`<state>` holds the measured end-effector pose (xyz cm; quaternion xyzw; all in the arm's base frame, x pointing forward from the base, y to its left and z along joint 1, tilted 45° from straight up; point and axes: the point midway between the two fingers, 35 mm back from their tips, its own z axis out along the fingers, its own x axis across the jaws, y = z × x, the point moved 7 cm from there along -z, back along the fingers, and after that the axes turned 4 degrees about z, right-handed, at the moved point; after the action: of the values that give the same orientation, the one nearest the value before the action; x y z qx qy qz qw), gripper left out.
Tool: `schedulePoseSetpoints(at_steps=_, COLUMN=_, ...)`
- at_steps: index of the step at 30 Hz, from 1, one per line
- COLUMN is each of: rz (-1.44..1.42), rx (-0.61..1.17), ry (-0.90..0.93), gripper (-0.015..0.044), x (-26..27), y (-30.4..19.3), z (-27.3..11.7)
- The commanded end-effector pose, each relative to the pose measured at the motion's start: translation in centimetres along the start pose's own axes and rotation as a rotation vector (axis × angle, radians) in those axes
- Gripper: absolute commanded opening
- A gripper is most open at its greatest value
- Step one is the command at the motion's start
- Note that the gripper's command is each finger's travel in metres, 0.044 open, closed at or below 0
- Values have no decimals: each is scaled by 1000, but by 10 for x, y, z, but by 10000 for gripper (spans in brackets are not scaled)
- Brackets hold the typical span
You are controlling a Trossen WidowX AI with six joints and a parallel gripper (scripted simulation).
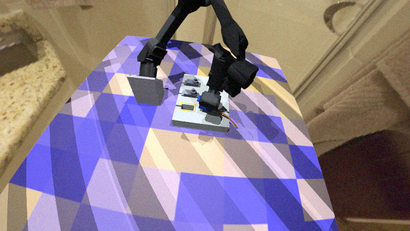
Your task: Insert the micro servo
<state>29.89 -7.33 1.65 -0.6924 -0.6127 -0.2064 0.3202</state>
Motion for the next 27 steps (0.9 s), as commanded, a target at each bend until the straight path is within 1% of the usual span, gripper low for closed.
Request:
schedulePoseSetpoints(at_steps=1, rz=-4, rx=-8, ry=-3, gripper=0, x=12, y=-3, z=-2)
schedulePoseSetpoints(at_steps=5, rz=14, rx=-8, ry=-3, gripper=0, x=14, y=-4, z=-2)
schedulePoseSetpoints(at_steps=8, rz=82, rx=-9, ry=-3, gripper=0, x=14, y=-4, z=-2)
schedulePoseSetpoints(at_steps=27, rz=736, rx=-9, ry=0, gripper=0, x=14, y=-4, z=-2)
